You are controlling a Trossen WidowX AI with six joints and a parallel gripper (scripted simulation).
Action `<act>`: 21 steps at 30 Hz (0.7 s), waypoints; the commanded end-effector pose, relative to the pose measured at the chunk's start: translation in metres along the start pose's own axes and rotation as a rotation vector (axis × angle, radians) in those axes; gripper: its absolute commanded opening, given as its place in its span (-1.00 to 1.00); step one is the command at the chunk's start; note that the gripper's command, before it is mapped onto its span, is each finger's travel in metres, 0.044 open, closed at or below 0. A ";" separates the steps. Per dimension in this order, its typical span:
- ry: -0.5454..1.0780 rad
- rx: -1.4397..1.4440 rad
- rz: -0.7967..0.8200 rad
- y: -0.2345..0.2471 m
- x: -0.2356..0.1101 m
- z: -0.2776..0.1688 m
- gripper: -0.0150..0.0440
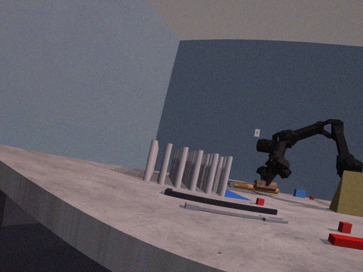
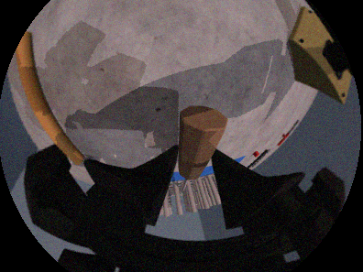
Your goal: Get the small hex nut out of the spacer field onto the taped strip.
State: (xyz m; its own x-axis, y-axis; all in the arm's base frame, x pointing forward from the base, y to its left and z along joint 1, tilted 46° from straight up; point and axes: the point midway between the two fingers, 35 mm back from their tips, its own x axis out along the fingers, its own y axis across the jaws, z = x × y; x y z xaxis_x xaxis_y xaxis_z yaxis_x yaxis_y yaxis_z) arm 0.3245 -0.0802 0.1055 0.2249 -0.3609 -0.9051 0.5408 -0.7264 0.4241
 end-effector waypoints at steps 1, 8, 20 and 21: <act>0.011 -0.009 -0.004 -0.001 0.000 -0.005 -0.49; 0.011 -0.008 -0.004 -0.001 0.002 -0.009 -0.49; 0.012 -0.006 -0.003 0.000 0.005 -0.017 -0.49; 0.012 -0.006 -0.003 0.000 0.005 -0.018 -0.49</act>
State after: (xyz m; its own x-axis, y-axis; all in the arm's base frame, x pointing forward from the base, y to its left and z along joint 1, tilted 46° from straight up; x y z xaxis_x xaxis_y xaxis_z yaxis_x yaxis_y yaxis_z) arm 0.3360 -0.0744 0.0989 0.2220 -0.3557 -0.9079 0.5518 -0.7218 0.4177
